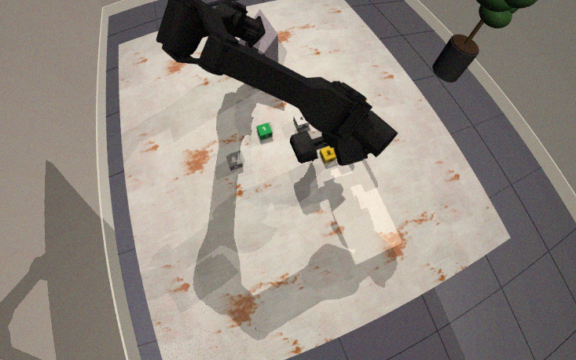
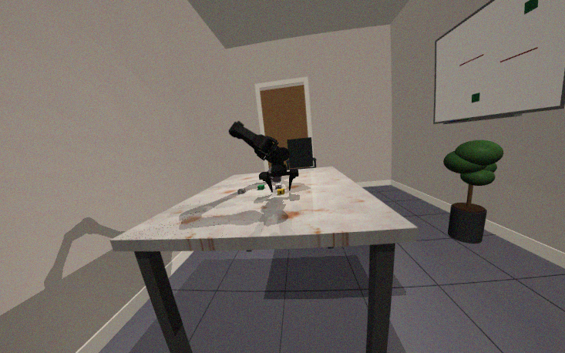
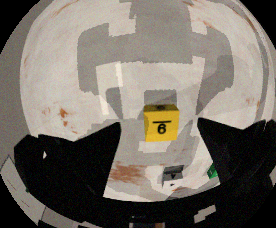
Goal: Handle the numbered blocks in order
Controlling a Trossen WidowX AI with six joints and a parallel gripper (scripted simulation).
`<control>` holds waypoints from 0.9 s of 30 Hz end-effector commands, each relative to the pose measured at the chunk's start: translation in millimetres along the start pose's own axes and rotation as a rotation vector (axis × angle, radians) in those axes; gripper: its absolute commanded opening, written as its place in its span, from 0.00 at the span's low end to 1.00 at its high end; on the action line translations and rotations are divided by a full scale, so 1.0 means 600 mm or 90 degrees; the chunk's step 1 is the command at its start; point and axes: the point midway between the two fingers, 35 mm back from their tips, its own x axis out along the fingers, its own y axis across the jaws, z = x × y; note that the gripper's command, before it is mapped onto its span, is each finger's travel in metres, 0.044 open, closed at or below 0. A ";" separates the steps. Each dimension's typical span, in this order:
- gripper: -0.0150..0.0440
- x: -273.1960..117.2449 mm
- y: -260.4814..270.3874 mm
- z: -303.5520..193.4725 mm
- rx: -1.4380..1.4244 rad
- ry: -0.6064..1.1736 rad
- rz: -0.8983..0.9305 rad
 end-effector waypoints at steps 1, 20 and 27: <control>0.93 -0.039 0.001 0.001 -0.001 -0.002 -0.001; 0.93 -0.169 0.186 -0.133 -0.027 -0.003 0.026; 0.93 -0.198 0.231 -0.197 -0.002 0.000 0.009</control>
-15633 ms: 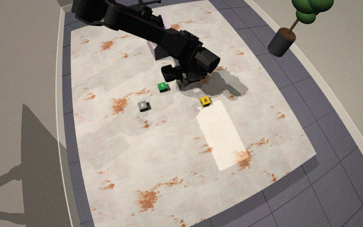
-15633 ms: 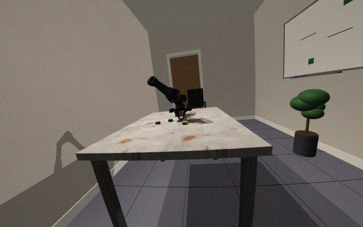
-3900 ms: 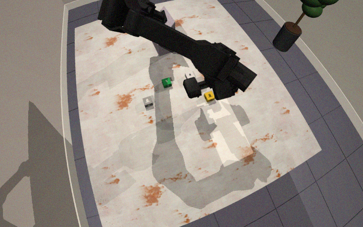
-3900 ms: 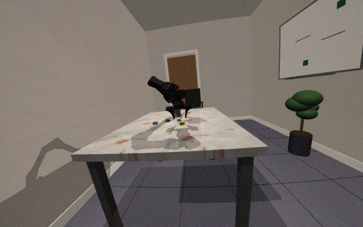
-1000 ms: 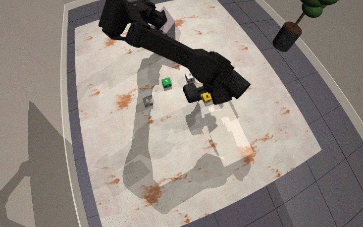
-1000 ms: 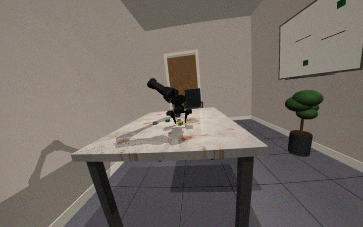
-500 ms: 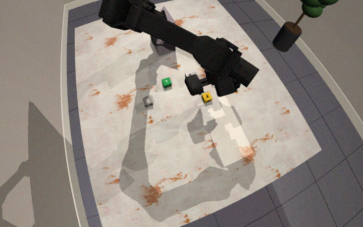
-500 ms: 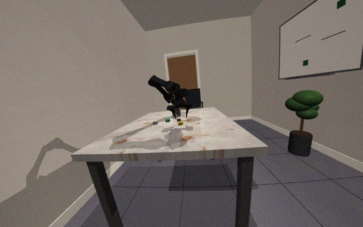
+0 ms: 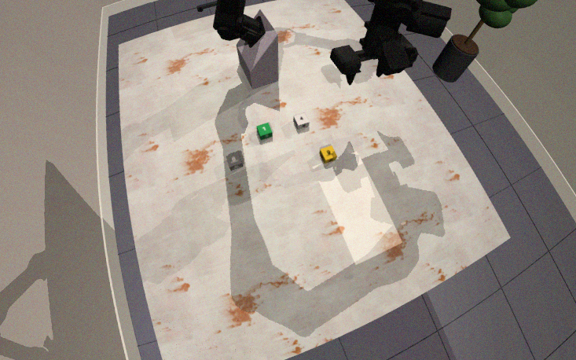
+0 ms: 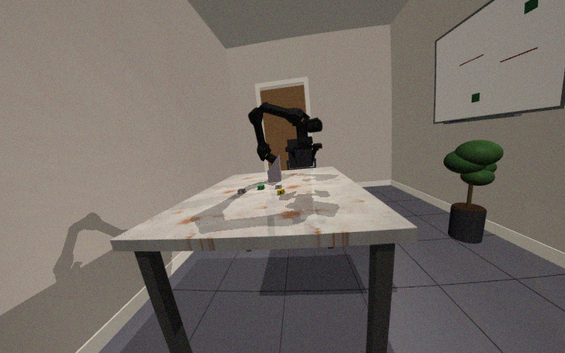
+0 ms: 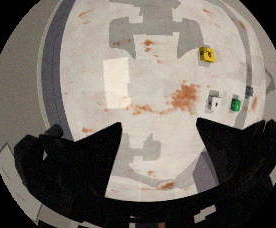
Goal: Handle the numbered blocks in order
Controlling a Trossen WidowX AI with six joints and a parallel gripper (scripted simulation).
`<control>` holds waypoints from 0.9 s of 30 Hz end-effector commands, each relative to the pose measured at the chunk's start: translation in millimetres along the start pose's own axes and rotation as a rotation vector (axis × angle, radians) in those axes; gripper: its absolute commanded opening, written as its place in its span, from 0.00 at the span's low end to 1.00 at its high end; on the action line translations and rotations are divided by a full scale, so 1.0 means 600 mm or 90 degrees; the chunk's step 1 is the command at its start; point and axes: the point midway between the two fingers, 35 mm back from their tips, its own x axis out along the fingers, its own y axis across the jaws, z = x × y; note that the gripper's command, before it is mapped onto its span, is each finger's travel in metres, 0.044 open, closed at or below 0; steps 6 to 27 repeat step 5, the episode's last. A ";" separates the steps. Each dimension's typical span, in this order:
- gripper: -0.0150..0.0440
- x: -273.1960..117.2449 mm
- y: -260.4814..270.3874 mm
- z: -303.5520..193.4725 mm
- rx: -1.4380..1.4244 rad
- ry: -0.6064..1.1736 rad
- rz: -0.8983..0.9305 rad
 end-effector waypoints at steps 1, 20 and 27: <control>0.93 -0.007 0.012 -0.014 0.020 0.006 -0.003; 0.93 -0.007 0.012 -0.014 0.020 0.006 -0.003; 0.93 -0.007 0.012 -0.014 0.020 0.006 -0.003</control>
